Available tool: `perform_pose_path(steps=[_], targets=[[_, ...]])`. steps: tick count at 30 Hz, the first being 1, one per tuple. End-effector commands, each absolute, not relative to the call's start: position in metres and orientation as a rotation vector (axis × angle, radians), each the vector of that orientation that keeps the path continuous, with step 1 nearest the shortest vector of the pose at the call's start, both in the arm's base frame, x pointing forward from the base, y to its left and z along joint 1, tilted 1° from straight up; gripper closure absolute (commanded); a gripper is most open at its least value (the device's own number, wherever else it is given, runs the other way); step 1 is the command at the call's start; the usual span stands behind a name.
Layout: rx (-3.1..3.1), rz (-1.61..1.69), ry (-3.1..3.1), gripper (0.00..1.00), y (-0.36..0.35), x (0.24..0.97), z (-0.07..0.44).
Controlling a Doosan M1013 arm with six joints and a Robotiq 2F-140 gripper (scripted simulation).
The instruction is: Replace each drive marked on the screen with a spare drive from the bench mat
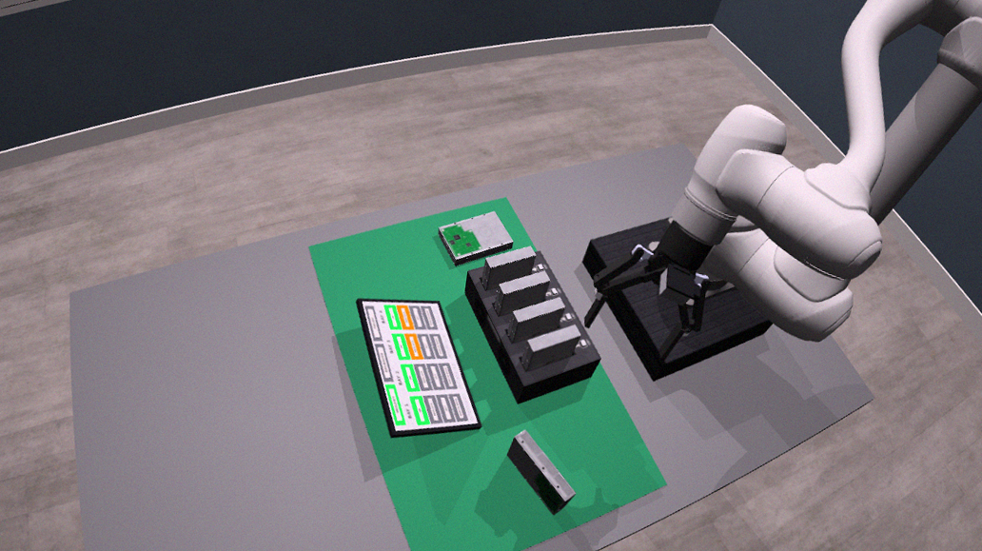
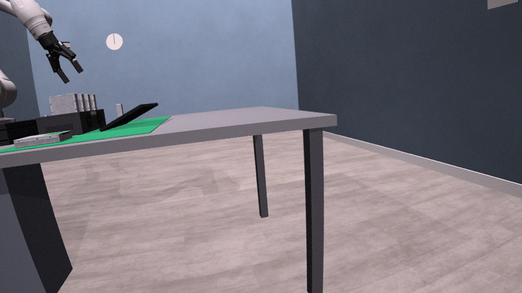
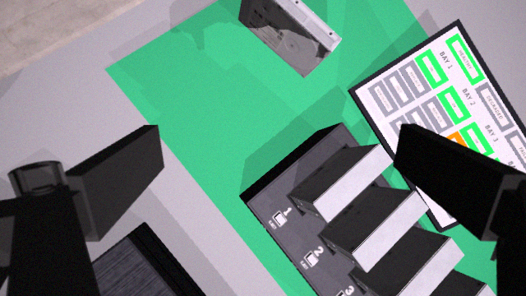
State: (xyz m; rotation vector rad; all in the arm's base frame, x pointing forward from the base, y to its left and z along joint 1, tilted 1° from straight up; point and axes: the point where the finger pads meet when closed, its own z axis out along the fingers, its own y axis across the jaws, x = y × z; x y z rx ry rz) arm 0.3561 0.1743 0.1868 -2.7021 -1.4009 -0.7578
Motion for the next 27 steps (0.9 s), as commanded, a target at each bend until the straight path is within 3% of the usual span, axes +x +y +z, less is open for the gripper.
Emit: perform_pose_path(steps=[1, 19, 27], targets=[[-2.702, -0.759, -1.4, 0.0, 0.175, 0.357, 0.187], [-2.701, -0.75, -1.415, 0.0, 0.173, 0.358, 0.188], [-2.633, -0.512, -1.753, 0.0, 0.121, 0.389, 0.199]])
